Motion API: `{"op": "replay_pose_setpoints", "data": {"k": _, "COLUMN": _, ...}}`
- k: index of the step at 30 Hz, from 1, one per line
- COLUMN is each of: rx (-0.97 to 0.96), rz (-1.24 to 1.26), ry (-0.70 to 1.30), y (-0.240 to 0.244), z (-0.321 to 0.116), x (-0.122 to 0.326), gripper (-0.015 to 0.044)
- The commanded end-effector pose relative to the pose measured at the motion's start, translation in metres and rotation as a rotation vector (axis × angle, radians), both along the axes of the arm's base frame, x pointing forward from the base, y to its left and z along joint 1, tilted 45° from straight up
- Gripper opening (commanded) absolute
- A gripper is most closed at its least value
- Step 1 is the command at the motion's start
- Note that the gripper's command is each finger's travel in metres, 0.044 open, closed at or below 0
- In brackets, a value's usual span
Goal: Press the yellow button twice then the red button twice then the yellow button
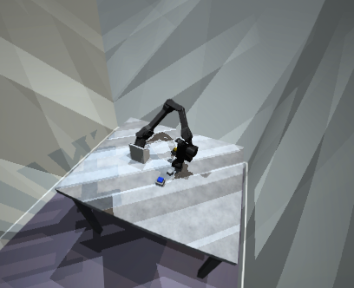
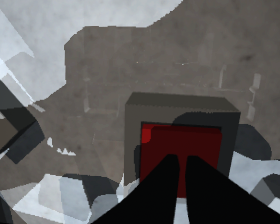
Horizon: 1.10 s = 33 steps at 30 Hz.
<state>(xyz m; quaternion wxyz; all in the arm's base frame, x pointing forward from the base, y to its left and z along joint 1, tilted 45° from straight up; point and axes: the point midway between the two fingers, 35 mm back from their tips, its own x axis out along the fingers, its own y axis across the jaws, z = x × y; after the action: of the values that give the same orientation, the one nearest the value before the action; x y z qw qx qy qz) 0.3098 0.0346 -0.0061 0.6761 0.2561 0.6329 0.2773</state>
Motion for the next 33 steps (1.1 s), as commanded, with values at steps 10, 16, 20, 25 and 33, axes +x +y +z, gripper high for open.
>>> {"op": "replay_pose_setpoints", "data": {"k": 10, "rx": 0.004, "rz": -0.002, "ry": 0.005, "y": -0.023, "z": 0.024, "x": -0.002, "gripper": 0.0020}}
{"op": "replay_pose_setpoints", "data": {"k": 16, "rx": 0.004, "rz": -0.002, "ry": 0.005, "y": -0.019, "z": 0.019, "x": -0.002, "gripper": 0.0020}}
{"op": "replay_pose_setpoints", "data": {"k": 20, "rx": 0.004, "rz": -0.002, "ry": 0.005, "y": -0.014, "z": 0.015, "x": -0.001, "gripper": 0.0020}}
{"op": "replay_pose_setpoints", "data": {"k": 25, "rx": 0.004, "rz": -0.002, "ry": 0.005, "y": -0.008, "z": 0.009, "x": -0.001, "gripper": 0.0020}}
{"op": "replay_pose_setpoints", "data": {"k": 33, "rx": 0.006, "rz": -0.002, "ry": 0.005, "y": 0.001, "z": 0.001, "x": -0.001, "gripper": 0.0020}}
